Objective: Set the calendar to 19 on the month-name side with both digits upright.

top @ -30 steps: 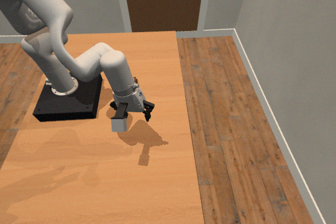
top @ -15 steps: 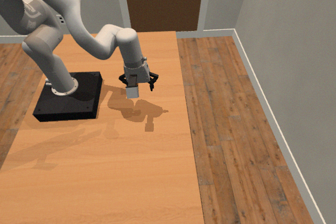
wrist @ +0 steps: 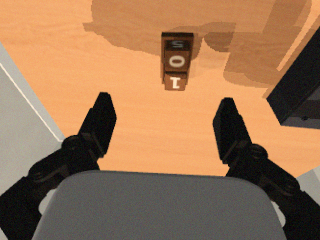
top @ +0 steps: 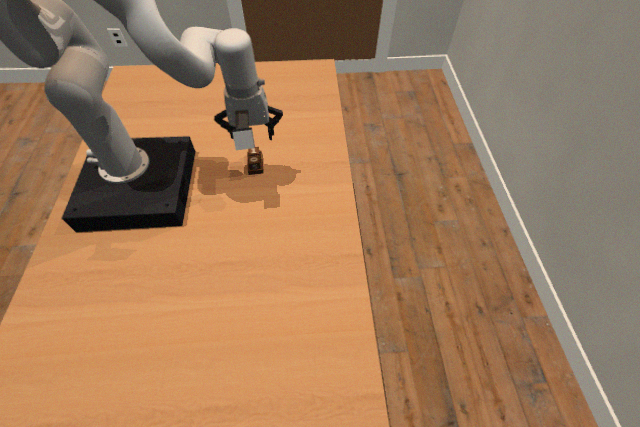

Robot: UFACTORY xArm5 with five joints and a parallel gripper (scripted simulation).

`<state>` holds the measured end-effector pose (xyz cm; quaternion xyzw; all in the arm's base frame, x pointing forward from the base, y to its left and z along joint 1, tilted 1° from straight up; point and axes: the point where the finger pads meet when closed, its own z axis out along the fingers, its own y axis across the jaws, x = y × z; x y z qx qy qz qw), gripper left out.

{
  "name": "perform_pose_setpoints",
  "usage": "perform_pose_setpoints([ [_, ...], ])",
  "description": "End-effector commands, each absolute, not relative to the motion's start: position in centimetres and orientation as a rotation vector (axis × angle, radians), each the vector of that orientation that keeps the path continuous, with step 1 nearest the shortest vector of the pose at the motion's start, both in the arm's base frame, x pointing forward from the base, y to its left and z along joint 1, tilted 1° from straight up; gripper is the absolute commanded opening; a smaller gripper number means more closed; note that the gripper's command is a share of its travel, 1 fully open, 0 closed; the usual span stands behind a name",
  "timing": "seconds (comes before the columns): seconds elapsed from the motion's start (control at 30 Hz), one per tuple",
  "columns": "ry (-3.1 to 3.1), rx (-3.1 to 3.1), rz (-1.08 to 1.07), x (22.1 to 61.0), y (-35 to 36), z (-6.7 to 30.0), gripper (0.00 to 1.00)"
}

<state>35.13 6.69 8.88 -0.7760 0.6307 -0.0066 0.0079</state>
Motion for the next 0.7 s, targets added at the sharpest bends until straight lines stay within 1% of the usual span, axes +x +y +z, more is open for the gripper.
perform_pose_setpoints([
  [0.0, 1.946, -2.453, -0.013, 33.43, 9.22, 8.59, 1.00],
  [0.67, 1.957, -2.446, -0.010, 33.13, 9.45, 8.50, 1.00],
])
